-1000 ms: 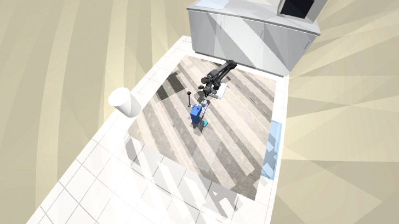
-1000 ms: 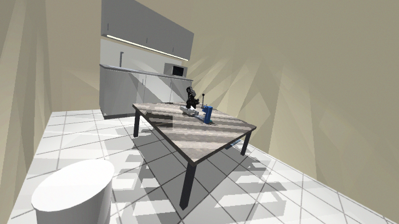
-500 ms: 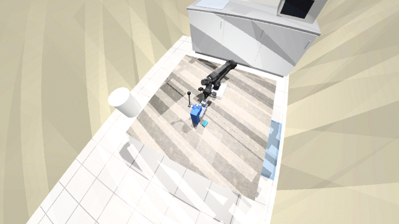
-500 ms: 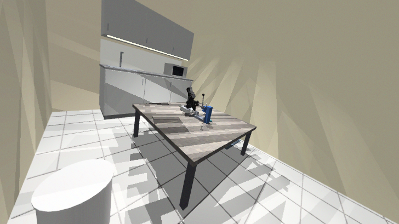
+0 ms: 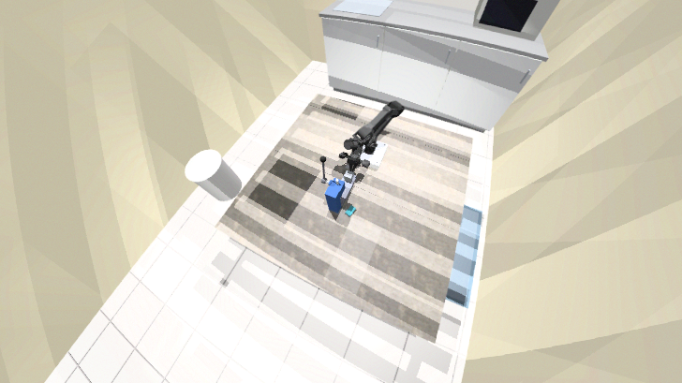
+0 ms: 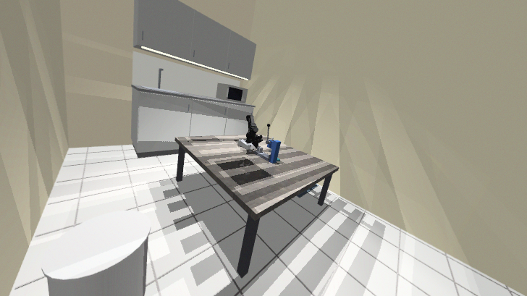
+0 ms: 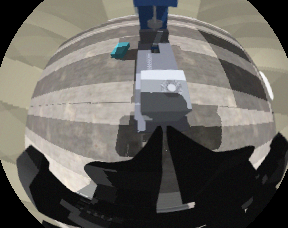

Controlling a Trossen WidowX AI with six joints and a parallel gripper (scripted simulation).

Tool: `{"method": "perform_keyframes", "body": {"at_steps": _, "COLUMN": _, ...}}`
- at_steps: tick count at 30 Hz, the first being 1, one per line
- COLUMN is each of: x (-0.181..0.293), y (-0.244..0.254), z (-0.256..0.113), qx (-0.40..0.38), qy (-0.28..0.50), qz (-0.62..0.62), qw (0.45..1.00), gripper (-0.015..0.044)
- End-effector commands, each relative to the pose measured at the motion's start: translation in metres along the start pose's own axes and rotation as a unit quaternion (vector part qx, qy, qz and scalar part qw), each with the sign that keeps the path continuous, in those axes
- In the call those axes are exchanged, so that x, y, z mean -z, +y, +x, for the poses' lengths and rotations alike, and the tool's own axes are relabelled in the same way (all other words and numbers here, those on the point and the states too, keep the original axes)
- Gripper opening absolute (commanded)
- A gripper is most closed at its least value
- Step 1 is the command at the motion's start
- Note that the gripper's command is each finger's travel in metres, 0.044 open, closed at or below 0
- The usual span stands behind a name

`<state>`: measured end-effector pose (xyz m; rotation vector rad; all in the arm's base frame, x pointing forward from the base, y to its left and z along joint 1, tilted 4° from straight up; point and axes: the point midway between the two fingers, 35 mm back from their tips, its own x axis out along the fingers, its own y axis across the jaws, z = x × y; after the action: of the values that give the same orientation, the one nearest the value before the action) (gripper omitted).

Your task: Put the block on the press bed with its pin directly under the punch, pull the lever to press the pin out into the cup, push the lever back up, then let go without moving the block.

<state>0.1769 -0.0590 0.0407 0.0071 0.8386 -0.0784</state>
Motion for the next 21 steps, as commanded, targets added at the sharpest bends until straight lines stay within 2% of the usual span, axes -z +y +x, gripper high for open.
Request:
{"method": "perform_keyframes", "body": {"at_steps": 1, "x": -0.002, "y": 0.0, "z": 0.004, "qx": 0.001, "qy": 0.004, "qz": 0.003, "qw": 1.0, "gripper": 0.003}}
{"method": "perform_keyframes", "body": {"at_steps": 21, "x": -0.025, "y": -0.001, "z": 0.024, "qx": 0.001, "qy": -0.02, "qz": 0.003, "qw": 1.0, "gripper": 0.003}}
